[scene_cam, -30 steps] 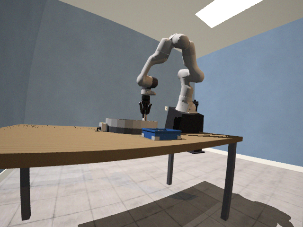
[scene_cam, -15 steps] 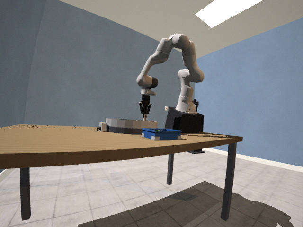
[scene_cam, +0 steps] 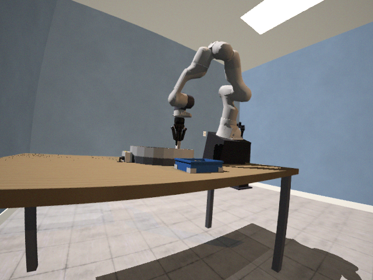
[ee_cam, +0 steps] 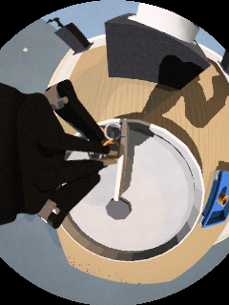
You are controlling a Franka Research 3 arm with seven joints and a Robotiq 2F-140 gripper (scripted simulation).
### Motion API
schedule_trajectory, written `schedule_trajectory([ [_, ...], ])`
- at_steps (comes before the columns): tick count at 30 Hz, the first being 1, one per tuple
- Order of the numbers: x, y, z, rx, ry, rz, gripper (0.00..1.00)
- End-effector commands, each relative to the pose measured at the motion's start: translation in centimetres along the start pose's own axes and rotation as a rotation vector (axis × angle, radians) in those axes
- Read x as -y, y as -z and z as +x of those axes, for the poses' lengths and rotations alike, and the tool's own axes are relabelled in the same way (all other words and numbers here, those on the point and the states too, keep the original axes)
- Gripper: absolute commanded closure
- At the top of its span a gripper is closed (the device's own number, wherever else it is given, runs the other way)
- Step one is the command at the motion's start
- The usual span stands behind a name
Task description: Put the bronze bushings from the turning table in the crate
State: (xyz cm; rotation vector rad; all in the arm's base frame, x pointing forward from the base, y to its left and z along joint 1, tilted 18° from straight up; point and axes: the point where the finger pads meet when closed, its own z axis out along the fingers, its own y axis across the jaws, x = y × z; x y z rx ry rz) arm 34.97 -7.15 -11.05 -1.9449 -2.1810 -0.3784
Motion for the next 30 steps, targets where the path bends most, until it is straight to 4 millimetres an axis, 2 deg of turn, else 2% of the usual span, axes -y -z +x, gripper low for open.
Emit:
schedule_trajectory([
  [1, 0.1, -0.1, 0.0, 0.000, 0.003, 0.001, 1.00],
  [22, 0.1, 0.0, 0.0, 0.000, 0.003, 0.001, 1.00],
  [30, 0.1, 2.1, 0.0, 0.000, 0.003, 0.001, 1.00],
])
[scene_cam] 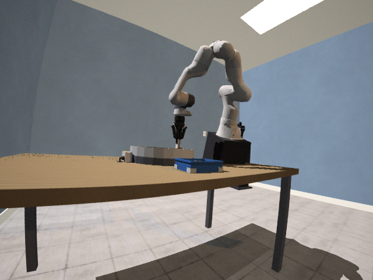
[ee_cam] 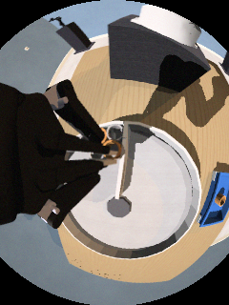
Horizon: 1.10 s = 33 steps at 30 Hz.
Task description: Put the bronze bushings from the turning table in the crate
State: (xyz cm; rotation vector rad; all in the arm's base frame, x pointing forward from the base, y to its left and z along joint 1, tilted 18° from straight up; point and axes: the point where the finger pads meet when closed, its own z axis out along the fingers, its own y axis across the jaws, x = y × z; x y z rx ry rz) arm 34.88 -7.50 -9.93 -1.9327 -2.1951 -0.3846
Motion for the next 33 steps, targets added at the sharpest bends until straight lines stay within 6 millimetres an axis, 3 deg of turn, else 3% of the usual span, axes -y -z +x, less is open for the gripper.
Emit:
schedule_trajectory([
  [1, 0.0, 1.3, 0.0, 0.000, -0.010, 0.004, 1.00],
  [15, 0.0, 5.8, 0.0, 0.000, -0.010, 0.004, 1.00],
  [33, 0.0, 6.0, 0.0, 0.000, -0.010, 0.004, 1.00],
])
